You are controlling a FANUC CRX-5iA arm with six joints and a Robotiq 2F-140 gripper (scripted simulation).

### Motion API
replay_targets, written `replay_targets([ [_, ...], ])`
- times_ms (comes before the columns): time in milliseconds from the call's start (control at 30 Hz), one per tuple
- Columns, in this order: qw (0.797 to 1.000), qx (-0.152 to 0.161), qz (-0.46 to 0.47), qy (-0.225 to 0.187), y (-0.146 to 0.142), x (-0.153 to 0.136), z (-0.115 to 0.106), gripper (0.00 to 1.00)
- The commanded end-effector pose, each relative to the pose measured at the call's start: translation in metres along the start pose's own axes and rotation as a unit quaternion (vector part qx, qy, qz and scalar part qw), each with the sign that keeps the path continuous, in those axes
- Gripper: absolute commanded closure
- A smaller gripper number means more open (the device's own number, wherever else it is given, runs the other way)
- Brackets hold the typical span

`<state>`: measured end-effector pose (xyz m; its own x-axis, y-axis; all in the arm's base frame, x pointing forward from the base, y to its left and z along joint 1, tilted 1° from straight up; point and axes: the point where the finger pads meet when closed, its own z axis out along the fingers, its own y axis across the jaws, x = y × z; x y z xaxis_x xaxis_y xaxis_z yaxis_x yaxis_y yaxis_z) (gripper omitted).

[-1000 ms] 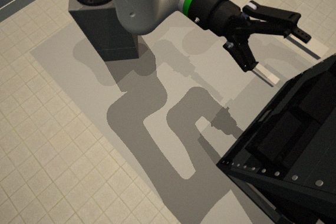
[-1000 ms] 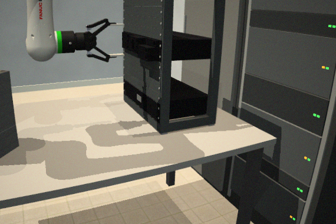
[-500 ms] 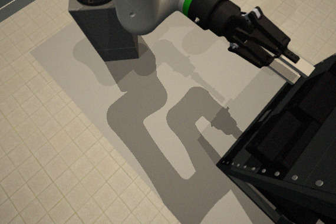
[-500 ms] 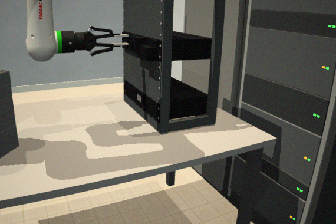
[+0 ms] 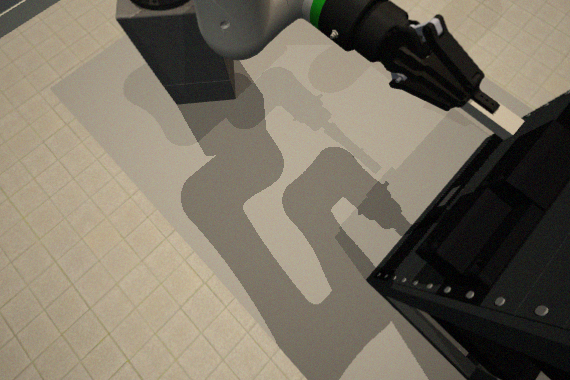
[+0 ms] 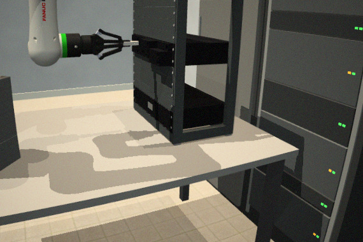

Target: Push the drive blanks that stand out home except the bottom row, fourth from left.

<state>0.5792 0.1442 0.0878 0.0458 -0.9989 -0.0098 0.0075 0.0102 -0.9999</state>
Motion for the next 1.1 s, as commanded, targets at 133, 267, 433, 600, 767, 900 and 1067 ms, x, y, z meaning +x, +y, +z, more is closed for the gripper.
replay_targets([
  [133,1.0,0.0,0.0,0.0,0.005,0.004,-0.005,1.0],
  [267,1.0,0.0,0.0,0.0,0.012,0.01,-0.012,1.0],
  [433,1.0,0.0,0.0,0.0,0.026,0.021,-0.025,1.0],
  [600,1.0,0.0,0.0,0.0,0.027,0.021,-0.022,1.0],
  [767,1.0,0.0,0.0,0.0,0.027,0.021,0.005,1.0],
  [900,1.0,0.0,0.0,0.0,0.027,0.021,0.012,1.0],
  [1067,1.0,0.0,0.0,0.0,0.027,0.021,0.014,1.0],
])
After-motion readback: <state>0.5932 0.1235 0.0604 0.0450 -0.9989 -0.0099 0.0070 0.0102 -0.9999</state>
